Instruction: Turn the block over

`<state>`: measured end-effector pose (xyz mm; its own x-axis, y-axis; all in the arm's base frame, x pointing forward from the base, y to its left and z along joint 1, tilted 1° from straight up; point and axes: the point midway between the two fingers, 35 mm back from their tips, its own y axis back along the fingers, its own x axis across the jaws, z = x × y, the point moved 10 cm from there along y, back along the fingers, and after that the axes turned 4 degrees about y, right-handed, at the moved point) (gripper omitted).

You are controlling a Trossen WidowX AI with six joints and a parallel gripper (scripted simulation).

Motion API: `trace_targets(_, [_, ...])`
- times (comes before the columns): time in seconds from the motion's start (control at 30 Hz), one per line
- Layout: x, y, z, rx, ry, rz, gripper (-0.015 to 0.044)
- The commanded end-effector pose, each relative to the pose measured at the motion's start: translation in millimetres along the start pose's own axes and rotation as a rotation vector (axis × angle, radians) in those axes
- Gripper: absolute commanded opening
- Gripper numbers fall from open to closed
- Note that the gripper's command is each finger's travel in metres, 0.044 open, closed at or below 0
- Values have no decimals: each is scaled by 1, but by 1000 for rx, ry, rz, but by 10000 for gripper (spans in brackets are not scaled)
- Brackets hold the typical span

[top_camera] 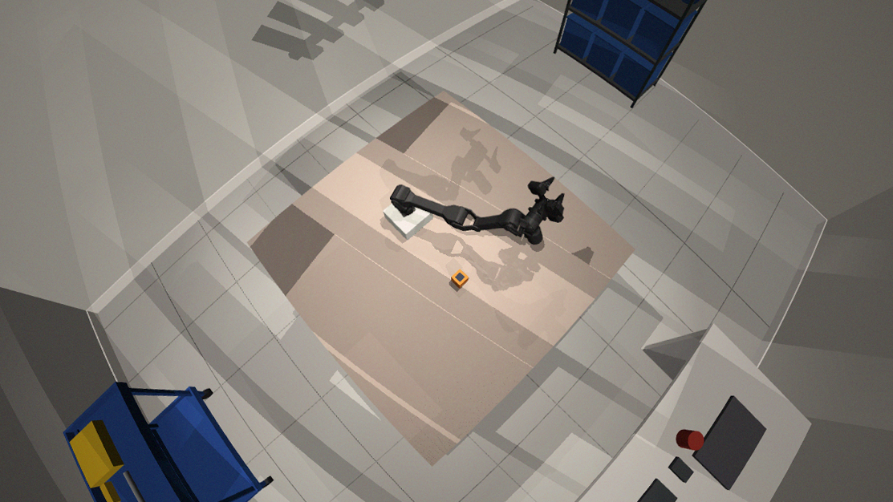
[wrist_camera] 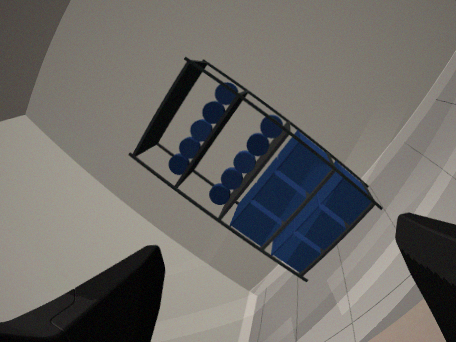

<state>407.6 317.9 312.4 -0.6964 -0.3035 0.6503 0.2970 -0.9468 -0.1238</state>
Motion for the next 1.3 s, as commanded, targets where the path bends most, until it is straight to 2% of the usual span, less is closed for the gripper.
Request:
trace_targets(0.0, [2,-1,0,-2,5,2,426])
trace_targets(0.03, [8,-5,2,-7,21,9,440])
trace_targets(0.3, [95,-57,11,-45,151,149,440])
trace_targets(0.63, [223,-88,13,-113,213,359,440])
trace_targets(0.77, [253,-88,6,-142,208,427,440])
trace_targets(1.0, [342,-93,-10,-155,234,649,440])
trace_targets(1.27, [440,-72,-33,-170,241,932,440])
